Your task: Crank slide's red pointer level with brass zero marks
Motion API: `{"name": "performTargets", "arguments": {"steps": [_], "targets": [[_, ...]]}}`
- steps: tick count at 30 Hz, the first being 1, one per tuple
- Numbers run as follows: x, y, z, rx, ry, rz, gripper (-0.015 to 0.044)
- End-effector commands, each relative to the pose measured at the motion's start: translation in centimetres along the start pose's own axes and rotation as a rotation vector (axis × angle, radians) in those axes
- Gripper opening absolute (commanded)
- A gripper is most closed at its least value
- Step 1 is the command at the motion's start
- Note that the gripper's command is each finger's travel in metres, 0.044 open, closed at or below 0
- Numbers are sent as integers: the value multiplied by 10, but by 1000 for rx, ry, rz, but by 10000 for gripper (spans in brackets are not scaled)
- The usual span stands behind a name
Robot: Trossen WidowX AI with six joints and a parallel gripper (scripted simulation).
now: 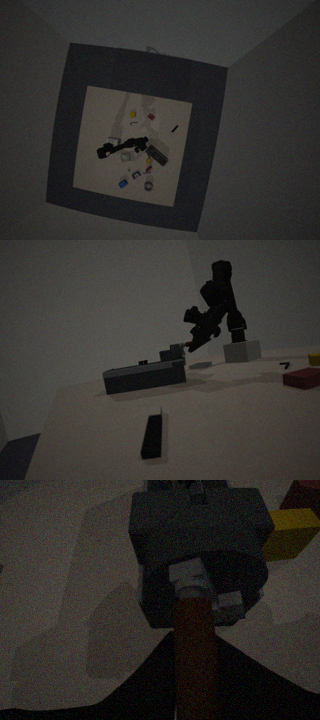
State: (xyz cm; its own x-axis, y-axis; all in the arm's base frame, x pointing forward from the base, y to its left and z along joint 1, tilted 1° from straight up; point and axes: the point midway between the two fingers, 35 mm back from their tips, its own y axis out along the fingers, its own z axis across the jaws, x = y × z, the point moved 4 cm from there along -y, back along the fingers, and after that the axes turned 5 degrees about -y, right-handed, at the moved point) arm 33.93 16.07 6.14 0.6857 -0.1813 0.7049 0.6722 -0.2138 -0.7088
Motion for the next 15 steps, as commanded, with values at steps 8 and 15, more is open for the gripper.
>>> {"name": "performTargets", "arguments": {"steps": [8, 15], "targets": [[0, -2, -16, -9, -2, -6, 0], [-2, -1, -22, -9, -3, -6, 0]]}}
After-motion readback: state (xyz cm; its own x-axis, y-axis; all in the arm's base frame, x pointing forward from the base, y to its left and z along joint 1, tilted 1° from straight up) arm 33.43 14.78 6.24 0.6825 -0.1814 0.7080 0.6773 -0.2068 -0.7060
